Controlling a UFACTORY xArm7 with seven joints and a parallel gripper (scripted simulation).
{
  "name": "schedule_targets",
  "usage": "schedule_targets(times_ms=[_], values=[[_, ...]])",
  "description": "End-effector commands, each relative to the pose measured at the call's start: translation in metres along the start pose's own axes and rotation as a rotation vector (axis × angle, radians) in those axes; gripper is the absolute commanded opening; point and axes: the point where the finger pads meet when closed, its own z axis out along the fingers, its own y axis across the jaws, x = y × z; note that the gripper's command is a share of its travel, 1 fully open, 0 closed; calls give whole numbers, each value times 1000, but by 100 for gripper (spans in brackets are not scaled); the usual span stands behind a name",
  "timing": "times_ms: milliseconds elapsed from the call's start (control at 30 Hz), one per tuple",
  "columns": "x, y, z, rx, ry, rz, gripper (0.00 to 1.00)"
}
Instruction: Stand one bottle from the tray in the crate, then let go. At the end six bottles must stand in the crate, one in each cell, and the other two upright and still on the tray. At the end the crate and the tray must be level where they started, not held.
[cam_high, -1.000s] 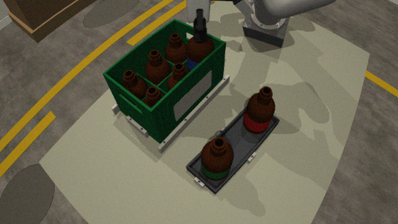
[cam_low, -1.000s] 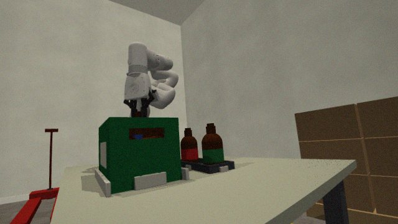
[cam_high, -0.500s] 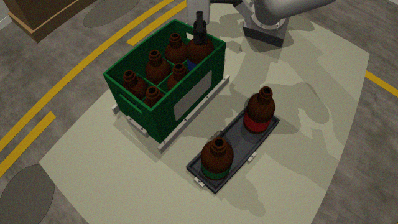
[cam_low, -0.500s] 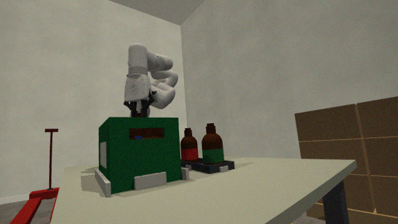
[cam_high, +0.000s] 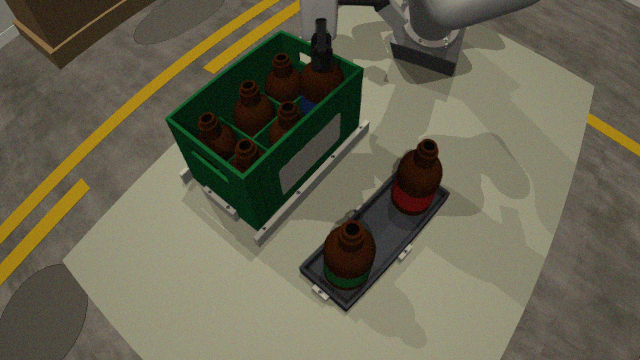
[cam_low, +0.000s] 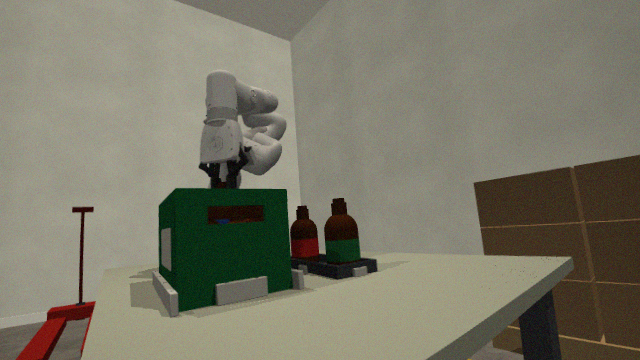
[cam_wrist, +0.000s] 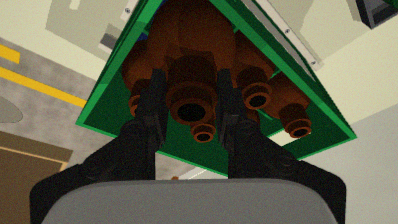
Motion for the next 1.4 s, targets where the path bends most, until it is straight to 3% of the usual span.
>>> schedule_targets(times_ms=[0,1367], values=[[-1,1,-1,-1,-3,-1,0],[-1,1,32,-1,-3,-1,0]])
